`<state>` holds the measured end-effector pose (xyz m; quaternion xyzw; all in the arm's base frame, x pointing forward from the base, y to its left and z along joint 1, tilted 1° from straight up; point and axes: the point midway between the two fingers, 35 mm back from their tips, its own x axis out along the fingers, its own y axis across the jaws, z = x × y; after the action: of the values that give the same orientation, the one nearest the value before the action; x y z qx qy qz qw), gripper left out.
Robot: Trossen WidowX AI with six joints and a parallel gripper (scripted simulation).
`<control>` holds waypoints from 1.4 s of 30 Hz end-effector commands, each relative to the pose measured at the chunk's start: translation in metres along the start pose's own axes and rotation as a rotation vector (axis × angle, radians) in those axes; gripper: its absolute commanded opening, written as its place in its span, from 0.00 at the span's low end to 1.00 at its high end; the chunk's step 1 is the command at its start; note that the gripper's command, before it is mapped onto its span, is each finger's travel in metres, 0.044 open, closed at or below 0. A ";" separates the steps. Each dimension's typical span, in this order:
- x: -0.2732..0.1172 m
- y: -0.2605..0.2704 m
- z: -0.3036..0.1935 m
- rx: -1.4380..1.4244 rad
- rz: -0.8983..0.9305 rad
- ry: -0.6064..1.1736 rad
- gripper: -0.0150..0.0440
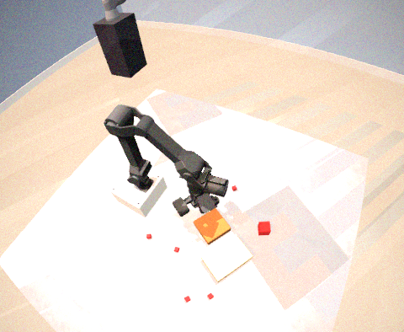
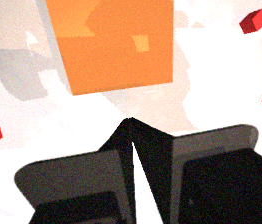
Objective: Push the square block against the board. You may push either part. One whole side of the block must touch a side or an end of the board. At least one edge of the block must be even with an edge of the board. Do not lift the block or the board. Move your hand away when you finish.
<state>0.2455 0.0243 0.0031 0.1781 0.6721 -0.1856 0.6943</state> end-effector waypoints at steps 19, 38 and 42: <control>0.051 0.000 0.012 0.009 -0.003 0.009 0.25; 0.051 -0.001 0.033 0.009 -0.003 0.007 0.25; 0.051 0.000 0.027 0.009 -0.003 0.008 0.25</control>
<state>0.2739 0.0079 -0.0467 0.1818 0.6749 -0.1867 0.6903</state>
